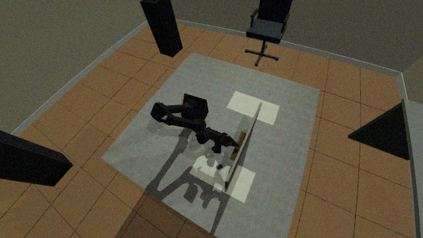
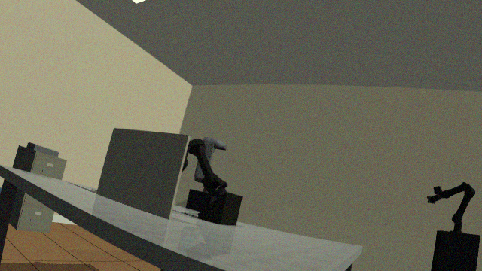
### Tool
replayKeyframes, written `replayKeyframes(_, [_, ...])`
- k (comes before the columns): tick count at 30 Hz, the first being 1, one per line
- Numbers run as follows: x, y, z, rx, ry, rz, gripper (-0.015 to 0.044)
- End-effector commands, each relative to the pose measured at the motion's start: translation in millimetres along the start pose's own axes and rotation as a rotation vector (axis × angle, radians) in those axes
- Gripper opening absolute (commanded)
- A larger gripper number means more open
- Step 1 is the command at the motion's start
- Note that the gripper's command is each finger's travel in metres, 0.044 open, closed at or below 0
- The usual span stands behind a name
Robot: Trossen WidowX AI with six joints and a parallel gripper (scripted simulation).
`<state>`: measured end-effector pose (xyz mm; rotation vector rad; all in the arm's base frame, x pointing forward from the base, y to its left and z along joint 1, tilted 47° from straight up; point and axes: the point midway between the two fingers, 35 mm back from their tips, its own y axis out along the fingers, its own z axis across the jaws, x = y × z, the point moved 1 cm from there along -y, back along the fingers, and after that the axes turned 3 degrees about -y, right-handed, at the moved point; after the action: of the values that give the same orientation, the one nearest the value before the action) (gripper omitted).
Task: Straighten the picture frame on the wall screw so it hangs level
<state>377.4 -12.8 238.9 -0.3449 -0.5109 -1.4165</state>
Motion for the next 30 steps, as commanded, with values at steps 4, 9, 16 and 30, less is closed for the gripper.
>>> replayKeyframes(4, [0.7, 0.3, -0.2, -0.001, -0.004, -0.004, 0.0153])
replayKeyframes(9, [0.7, 0.3, -0.2, -0.001, -0.004, -0.004, 0.0120])
replayKeyframes(16, [0.7, 0.3, -0.2, -0.001, -0.004, -0.004, 0.0073])
replayKeyframes(30, [0.4, 0.1, 0.6, -0.001, -0.004, -0.004, 0.0000])
